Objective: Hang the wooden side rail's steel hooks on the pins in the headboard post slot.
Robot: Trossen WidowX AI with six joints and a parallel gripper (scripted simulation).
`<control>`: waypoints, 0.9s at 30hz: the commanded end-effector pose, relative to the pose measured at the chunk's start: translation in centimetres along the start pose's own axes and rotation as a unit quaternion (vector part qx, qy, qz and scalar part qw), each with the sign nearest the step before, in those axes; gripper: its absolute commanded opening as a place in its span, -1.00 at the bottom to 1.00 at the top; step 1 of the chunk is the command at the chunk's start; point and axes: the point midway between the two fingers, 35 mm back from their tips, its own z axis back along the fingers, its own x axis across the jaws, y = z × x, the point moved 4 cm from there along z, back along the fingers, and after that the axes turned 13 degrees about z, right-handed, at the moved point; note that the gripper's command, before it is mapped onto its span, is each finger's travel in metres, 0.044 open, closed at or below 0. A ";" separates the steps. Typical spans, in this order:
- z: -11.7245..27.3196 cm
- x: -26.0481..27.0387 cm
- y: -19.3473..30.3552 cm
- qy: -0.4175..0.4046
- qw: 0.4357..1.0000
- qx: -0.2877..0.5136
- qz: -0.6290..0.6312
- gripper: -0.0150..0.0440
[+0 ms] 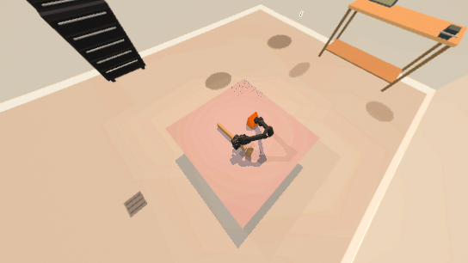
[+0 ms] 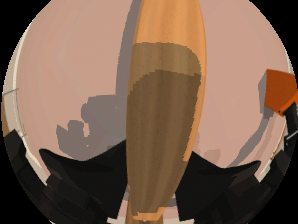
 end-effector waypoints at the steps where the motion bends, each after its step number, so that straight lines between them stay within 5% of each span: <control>1: 0.4 0.2 0.0 -0.006 1.000 -0.002 -0.002 -0.49; 27: 0.3 0.2 0.3 -0.006 1.000 -0.002 -0.002 -0.49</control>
